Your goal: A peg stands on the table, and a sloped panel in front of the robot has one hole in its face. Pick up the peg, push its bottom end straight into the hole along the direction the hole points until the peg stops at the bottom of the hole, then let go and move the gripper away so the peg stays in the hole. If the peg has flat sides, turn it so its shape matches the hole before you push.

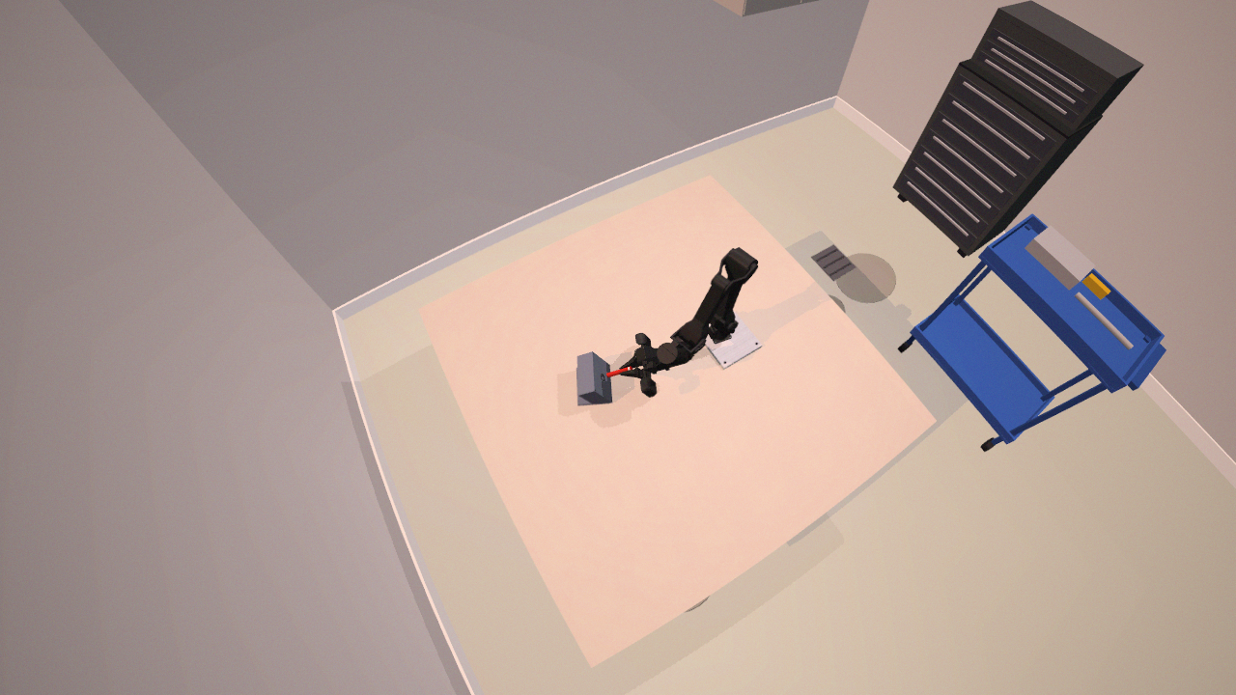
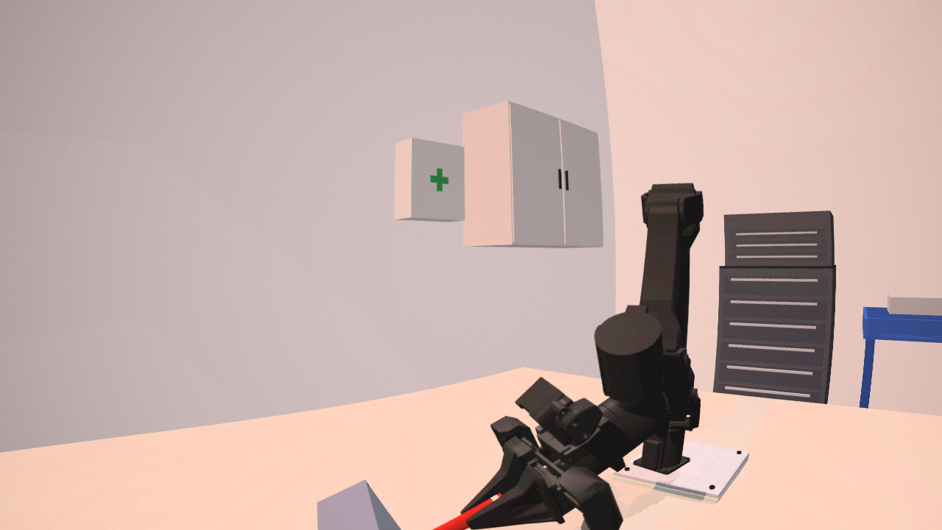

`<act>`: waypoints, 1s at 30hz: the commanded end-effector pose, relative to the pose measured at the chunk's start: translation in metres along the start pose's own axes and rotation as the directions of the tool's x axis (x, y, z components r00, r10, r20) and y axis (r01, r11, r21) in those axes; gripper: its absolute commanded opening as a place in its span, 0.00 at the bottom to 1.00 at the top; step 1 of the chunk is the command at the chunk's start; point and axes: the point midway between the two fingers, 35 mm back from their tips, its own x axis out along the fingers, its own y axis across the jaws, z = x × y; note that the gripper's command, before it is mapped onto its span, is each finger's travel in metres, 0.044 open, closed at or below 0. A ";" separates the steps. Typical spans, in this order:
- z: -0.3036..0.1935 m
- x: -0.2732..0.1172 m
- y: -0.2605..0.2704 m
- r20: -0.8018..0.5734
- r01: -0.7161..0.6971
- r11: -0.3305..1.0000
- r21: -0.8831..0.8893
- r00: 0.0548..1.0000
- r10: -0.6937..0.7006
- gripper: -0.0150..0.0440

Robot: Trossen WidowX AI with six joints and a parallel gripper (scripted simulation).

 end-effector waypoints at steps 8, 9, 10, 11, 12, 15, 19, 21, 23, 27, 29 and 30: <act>-0.001 0.010 0.000 -0.001 0.000 1.000 -0.002 1.000 0.000 0.25; -0.001 0.009 0.000 0.000 0.000 1.000 -0.001 1.000 0.000 0.25; -0.001 0.008 0.000 0.000 0.000 1.000 0.000 1.000 0.000 0.25; -0.001 0.008 0.000 0.000 0.000 1.000 0.000 1.000 0.000 0.25; -0.001 0.008 0.000 0.000 0.000 1.000 0.000 1.000 0.000 0.25; -0.001 0.008 0.000 0.000 0.000 1.000 0.000 1.000 0.000 0.25; -0.001 0.008 0.000 0.000 0.000 1.000 0.000 1.000 0.000 0.25; -0.001 0.008 0.000 0.000 0.000 1.000 0.000 1.000 0.000 0.25; -0.001 0.009 0.000 0.001 0.000 1.000 0.000 1.000 0.000 0.25; -0.001 0.012 0.000 0.001 0.000 1.000 0.000 1.000 0.000 0.25; -0.002 0.012 0.000 0.001 0.000 1.000 0.000 1.000 0.000 0.25; -0.002 0.012 0.000 0.001 0.000 1.000 0.000 1.000 0.000 0.25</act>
